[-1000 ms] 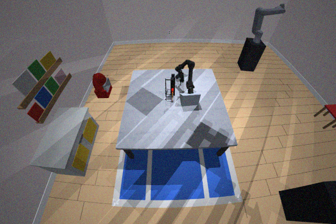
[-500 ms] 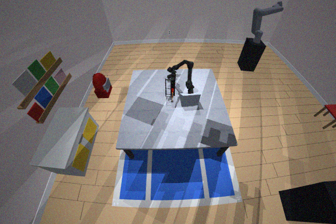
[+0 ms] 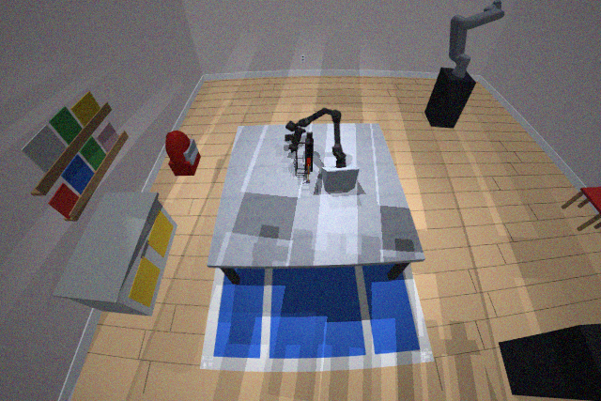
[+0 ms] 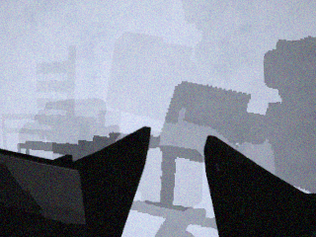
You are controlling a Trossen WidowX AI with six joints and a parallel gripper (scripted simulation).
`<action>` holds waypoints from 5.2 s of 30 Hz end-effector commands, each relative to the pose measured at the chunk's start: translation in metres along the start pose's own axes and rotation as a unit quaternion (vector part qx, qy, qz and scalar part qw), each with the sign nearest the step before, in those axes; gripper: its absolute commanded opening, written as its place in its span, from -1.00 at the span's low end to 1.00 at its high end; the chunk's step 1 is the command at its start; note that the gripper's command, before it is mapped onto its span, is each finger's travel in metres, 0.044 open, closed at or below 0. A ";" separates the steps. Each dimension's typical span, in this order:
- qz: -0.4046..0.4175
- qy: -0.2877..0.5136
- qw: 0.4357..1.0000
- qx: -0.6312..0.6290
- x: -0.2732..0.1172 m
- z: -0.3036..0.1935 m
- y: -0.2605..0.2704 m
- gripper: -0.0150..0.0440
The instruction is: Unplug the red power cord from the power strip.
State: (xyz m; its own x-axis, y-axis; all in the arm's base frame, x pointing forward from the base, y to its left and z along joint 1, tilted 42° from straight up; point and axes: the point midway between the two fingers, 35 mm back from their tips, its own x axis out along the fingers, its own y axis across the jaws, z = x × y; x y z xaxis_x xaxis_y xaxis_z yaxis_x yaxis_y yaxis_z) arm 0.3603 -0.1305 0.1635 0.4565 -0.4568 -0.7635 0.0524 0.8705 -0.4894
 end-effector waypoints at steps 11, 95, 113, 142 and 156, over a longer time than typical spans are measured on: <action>0.110 -0.090 0.989 -0.030 -0.043 0.067 0.145 0.05; 0.051 0.162 0.655 -0.736 -0.104 -0.122 0.224 -0.13; 0.051 0.162 0.655 -0.737 -0.103 -0.122 0.233 -0.49; 0.052 0.160 0.654 -0.738 -0.101 -0.127 0.279 -0.49; 0.047 0.175 0.655 -0.734 -0.097 -0.127 0.265 0.05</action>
State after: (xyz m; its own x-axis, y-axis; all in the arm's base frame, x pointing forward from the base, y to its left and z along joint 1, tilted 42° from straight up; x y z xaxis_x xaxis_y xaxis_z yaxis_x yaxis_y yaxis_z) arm 0.2171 0.1223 0.0533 0.1504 -0.6475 -0.7470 -0.9886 -0.0957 -0.1161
